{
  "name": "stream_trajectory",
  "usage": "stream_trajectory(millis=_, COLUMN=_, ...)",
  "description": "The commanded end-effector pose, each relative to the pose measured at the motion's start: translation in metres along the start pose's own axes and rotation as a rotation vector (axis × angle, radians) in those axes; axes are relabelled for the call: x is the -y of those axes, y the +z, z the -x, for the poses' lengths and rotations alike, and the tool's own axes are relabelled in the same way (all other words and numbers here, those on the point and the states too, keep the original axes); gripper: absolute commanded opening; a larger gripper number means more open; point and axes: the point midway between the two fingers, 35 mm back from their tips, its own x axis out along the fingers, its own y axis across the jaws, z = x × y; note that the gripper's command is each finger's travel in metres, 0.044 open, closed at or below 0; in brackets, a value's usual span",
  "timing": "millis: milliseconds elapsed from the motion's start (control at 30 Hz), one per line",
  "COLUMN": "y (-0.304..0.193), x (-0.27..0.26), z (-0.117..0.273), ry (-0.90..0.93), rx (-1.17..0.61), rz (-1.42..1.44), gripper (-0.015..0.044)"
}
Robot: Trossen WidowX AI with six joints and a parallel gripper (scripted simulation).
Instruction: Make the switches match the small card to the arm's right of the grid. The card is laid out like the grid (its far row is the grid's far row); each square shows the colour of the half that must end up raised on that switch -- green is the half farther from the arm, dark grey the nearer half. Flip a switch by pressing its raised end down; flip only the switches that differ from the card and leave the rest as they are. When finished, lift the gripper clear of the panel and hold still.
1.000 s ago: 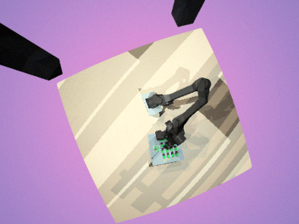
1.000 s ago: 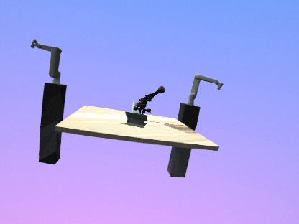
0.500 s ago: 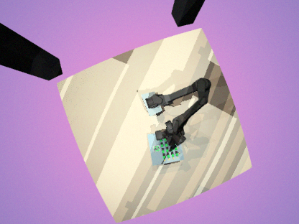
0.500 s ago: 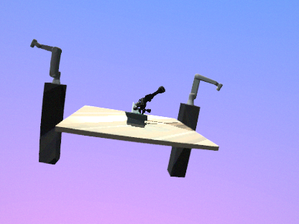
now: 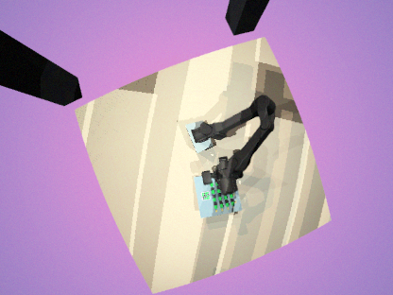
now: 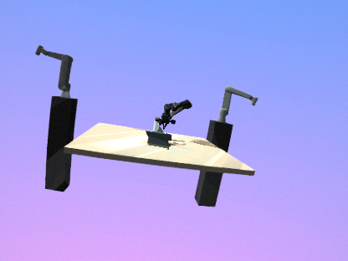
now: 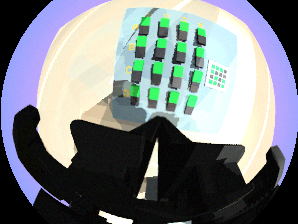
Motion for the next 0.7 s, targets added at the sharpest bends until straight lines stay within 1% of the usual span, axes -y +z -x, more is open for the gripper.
stream_trajectory(millis=0, y=0.012, x=0.017, z=0.001, ry=0.001, rx=0.003, rz=-0.003, gripper=0.0)
stream_trajectory(millis=100, y=0.013, x=0.018, z=-0.001, ry=0.001, rx=0.001, rz=-0.003, gripper=0.0)
stream_trajectory(millis=233, y=0.013, x=0.018, z=-0.032, ry=0.002, rx=-0.021, rz=-0.002, gripper=0.0)
stream_trajectory(millis=667, y=0.013, x=0.017, z=-0.045, ry=0.004, rx=-0.023, rz=-0.002, gripper=0.0)
